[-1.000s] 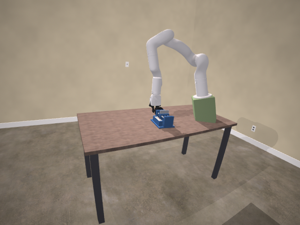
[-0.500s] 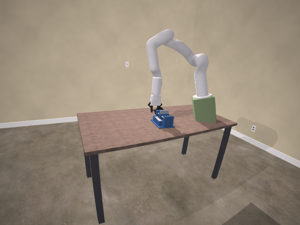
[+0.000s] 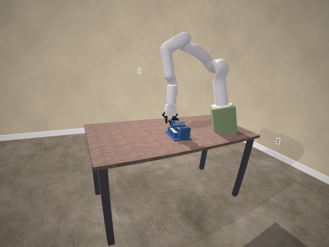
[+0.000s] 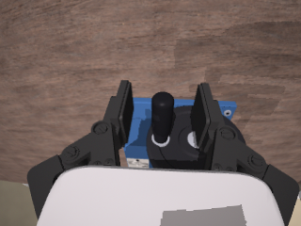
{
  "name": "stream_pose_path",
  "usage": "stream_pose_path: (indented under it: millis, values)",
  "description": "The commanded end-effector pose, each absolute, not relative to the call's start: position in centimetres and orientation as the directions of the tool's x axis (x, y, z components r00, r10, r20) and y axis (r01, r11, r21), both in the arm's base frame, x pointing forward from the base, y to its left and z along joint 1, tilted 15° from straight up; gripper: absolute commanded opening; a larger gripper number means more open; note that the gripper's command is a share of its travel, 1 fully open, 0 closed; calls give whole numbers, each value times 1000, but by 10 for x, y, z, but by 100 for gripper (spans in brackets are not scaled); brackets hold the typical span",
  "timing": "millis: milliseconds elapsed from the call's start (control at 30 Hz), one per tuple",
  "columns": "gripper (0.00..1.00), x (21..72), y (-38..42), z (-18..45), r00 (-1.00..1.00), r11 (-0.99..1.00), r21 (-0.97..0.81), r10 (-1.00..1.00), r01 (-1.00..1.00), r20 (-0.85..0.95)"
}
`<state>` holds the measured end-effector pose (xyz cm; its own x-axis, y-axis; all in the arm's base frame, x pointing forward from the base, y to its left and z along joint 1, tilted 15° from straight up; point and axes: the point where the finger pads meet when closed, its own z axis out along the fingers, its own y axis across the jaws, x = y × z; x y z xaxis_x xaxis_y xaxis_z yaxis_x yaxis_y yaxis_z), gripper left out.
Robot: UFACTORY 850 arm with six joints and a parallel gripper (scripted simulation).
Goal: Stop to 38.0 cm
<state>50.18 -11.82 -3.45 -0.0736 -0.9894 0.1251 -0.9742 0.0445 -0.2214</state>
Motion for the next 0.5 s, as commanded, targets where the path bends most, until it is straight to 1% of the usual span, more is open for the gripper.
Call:
stream_pose_path:
  millis: [0, 200, 300, 367, 467]
  values:
    - [57, 502, -118, -34, -74, 44, -223, -989, -974, 125]
    - [57, 501, -117, -29, -74, 44, -223, -989, -974, 125]
    - [57, 497, -115, -11, -74, 44, -223, -989, -974, 125]
    - [57, 497, -115, -11, -74, 44, -223, -989, -974, 125]
    - [57, 492, -112, 11, -74, 44, -223, -989, -974, 125]
